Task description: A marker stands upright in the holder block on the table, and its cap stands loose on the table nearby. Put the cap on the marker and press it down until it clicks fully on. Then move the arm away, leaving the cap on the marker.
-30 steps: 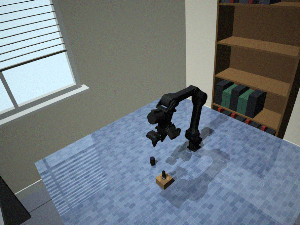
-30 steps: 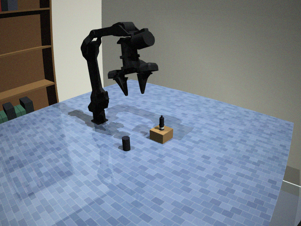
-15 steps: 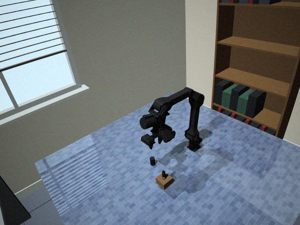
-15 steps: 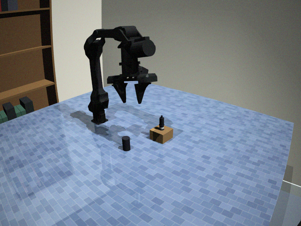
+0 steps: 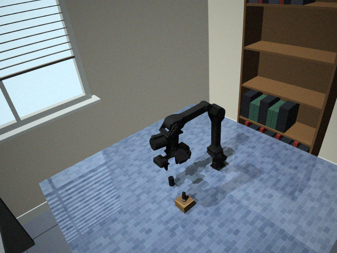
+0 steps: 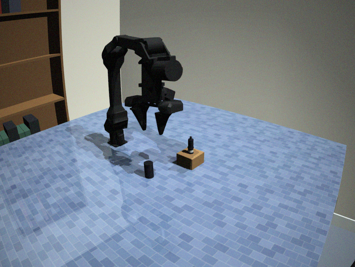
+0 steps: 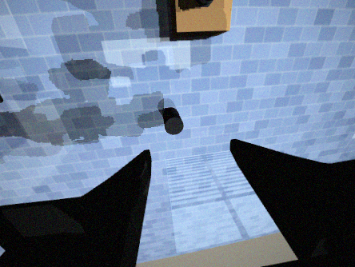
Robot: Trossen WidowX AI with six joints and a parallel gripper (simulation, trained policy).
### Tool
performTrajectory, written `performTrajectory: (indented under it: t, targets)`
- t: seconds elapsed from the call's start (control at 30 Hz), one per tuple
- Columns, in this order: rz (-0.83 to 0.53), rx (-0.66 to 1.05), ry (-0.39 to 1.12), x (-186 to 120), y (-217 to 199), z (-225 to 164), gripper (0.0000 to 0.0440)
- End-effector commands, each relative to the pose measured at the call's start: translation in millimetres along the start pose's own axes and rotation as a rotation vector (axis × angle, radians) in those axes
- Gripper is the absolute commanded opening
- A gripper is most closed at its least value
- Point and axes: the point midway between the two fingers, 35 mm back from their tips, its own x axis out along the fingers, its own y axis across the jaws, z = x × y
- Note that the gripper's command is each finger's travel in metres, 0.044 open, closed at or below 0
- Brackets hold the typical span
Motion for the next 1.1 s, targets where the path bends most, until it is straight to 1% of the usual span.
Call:
performTrajectory:
  t: [0.0, 0.57, 1.07]
  targets:
    - [0.031, 0.017, -0.018, 8.9, -1.1, -4.6, 0.0324]
    - [0.133, 0.050, -0.083, 45.7, -2.4, -18.4, 0.0317]
    - [0.219, 0.019, -0.154, 84.6, 3.9, -19.2, 0.0298]
